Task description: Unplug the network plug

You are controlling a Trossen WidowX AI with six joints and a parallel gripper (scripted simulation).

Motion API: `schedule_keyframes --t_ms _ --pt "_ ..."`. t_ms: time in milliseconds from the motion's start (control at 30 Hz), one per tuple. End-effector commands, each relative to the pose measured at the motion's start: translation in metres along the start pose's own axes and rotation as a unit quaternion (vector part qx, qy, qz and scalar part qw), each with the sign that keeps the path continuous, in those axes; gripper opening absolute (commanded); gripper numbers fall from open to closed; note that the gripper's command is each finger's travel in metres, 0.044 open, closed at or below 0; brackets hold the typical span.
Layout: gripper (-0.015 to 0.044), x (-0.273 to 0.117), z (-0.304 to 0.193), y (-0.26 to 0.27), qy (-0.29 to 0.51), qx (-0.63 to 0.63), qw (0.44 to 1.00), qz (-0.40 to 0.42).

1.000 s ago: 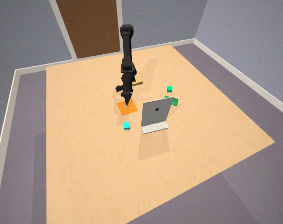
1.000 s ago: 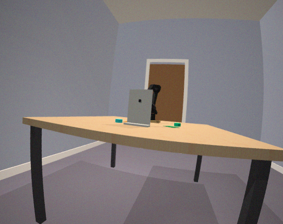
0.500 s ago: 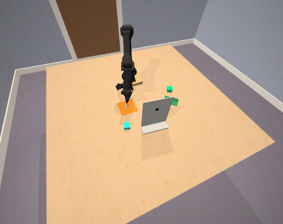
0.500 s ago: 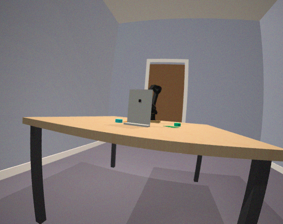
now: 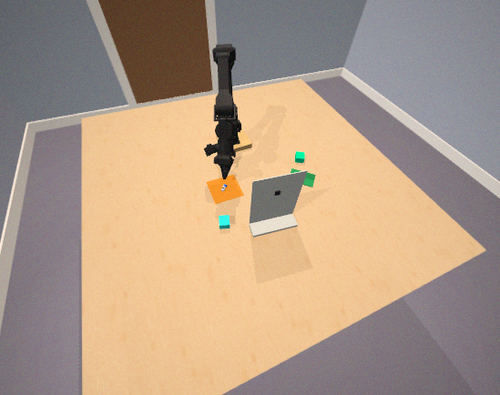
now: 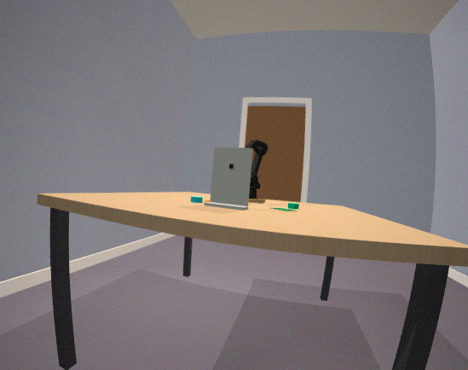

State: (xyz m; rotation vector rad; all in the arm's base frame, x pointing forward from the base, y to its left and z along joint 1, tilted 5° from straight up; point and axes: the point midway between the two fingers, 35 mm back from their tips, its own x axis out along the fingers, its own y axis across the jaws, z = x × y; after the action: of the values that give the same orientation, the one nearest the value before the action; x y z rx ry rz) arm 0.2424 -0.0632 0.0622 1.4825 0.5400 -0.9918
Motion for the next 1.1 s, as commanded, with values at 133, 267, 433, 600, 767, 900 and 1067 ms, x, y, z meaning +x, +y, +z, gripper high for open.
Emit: schedule_keyframes --t_ms 133,267,433,600,767,900,1067 --pt "0.0156 -0.012 0.001 0.012 -0.002 0.003 1.0 0.01" --pt "0.0156 -0.016 0.0 0.015 -0.002 0.003 1.0 0.01" --pt "0.0156 -0.022 0.0 0.019 -0.002 0.003 1.0 0.01" --pt "0.0156 -0.028 0.0 0.023 -0.002 0.003 1.0 0.01" --pt "0.0156 -0.034 0.0 0.027 -0.002 0.003 1.0 0.01" --pt "0.0156 -0.039 0.0 0.03 -0.002 0.003 1.0 0.01" --pt "0.0156 -0.046 0.0 0.033 -0.002 0.003 1.0 0.01"
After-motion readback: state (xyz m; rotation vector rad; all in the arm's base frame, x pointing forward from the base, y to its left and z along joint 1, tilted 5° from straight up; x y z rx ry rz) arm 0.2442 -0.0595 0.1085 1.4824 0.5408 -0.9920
